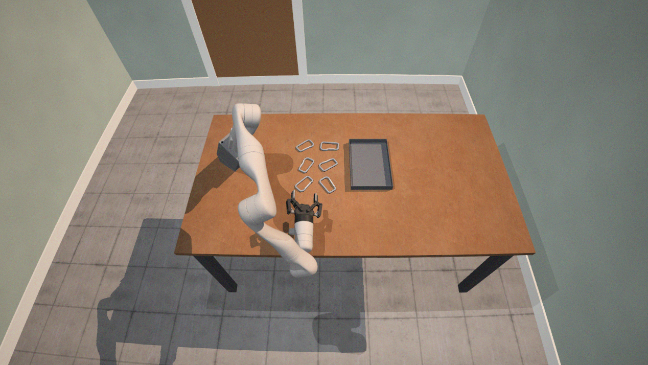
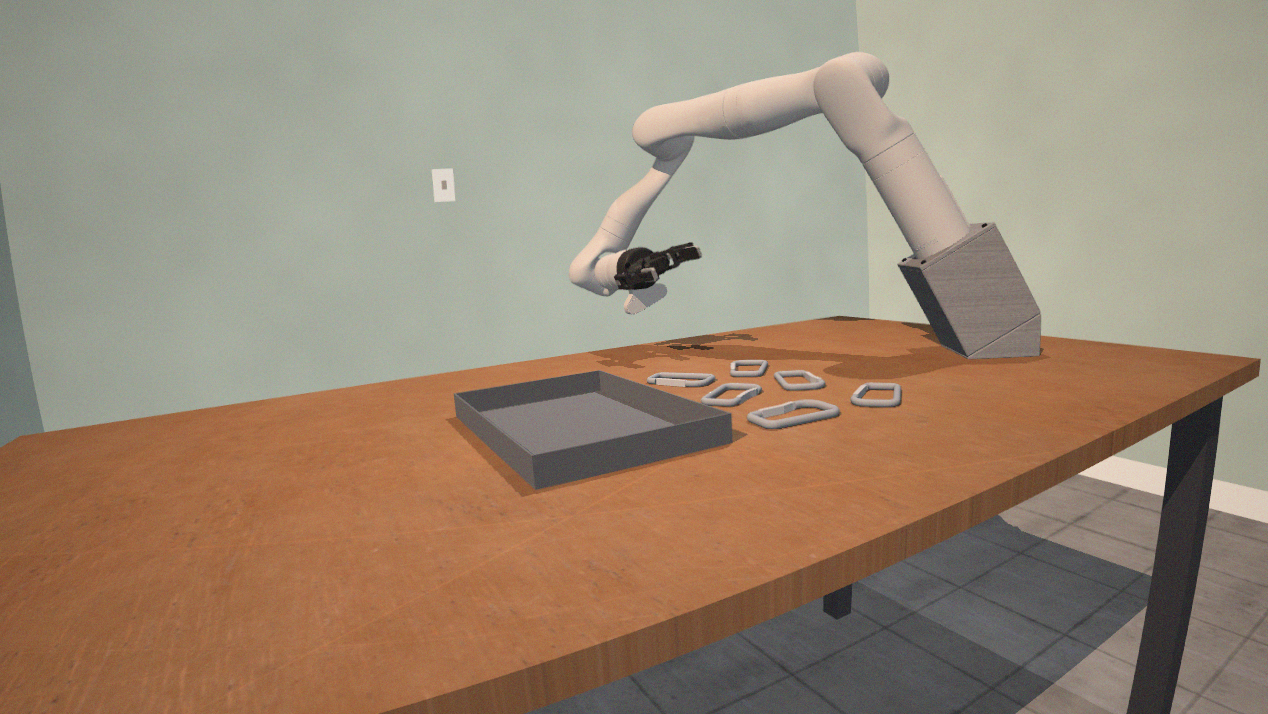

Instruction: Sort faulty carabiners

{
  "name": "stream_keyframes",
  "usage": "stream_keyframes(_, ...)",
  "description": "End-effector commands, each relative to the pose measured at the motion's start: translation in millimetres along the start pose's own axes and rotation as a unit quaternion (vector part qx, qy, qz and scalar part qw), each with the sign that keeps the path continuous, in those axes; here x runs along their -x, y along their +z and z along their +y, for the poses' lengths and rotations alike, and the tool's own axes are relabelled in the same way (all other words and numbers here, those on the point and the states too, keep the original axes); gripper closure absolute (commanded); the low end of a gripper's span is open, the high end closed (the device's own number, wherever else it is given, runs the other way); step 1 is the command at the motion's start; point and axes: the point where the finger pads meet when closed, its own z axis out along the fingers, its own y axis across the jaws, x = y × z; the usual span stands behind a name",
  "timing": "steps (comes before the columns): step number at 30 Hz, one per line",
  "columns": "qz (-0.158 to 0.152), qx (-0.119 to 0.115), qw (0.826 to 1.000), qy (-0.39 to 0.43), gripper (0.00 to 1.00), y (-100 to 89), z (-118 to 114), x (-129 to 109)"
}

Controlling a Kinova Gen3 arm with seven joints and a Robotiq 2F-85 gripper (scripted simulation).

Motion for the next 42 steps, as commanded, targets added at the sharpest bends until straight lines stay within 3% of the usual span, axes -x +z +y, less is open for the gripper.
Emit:
stream_keyframes(1, 0.001, 0.000, 1.000, 0.000, 0.00, -0.4, 0.0, 0.6)
stream_keyframes(34, 0.001, 0.000, 1.000, 0.000, 0.00, -0.4, 0.0, 0.6)
stream_keyframes(35, 0.021, 0.057, 0.998, 0.004, 0.00, 40.2, -31.0, 8.6)
stream_keyframes(42, 0.021, 0.057, 0.998, 0.004, 0.00, 40.2, -31.0, 8.6)
